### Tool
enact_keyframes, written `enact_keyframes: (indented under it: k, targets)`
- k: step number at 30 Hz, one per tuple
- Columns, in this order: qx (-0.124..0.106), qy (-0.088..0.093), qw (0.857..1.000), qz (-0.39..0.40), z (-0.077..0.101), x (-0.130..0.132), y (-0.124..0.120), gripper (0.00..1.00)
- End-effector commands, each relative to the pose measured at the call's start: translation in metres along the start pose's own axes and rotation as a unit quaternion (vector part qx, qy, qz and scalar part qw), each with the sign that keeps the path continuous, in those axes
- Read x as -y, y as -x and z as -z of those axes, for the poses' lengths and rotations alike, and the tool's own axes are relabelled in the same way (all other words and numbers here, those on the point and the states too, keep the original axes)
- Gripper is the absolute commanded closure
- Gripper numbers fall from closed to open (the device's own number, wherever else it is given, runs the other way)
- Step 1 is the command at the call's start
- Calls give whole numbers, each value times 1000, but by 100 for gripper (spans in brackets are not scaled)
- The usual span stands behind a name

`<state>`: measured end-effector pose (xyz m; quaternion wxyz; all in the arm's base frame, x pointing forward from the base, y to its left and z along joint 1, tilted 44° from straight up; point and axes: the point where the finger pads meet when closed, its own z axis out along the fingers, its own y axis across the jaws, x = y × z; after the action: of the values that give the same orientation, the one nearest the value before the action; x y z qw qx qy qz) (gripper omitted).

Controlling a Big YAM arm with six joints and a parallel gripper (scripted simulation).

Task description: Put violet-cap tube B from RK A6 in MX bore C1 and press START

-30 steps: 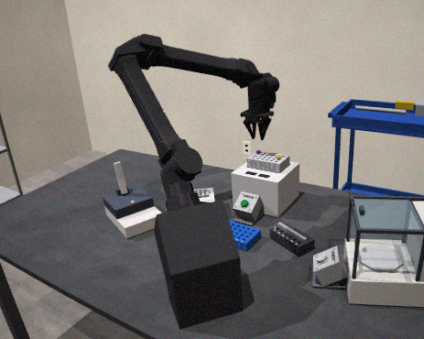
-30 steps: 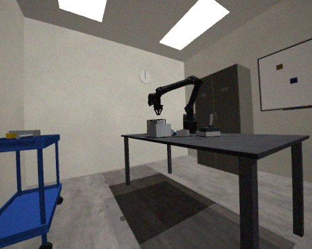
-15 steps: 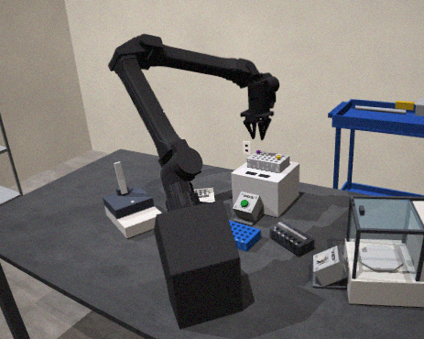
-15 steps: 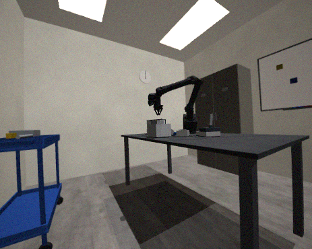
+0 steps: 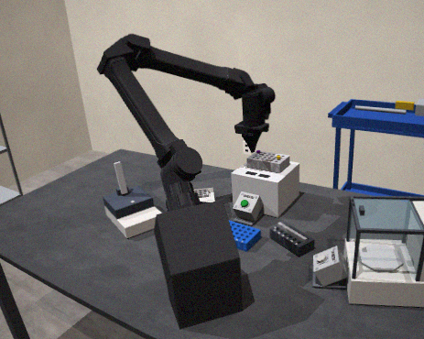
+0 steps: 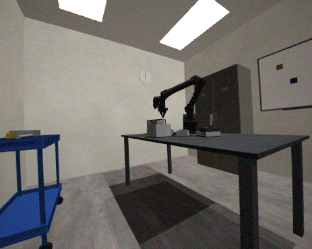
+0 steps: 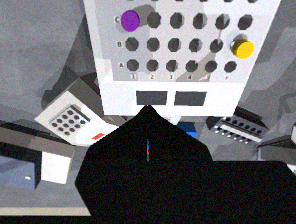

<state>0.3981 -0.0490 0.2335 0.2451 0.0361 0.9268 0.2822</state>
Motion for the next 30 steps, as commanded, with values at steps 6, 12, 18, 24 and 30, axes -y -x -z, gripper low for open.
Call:
enact_keyframes:
  k: [6,12,18,24,30]
  targets:
    - [17,-4,999,33,-14,14,-47,100]
    - [16,-4,999,39,-27,21,-77,100]
    - [15,-3,999,51,-45,31,-123,100]
    - [18,-2,998,62,-43,28,-107,100]
    - [2,2,999,47,-51,30,-127,100]
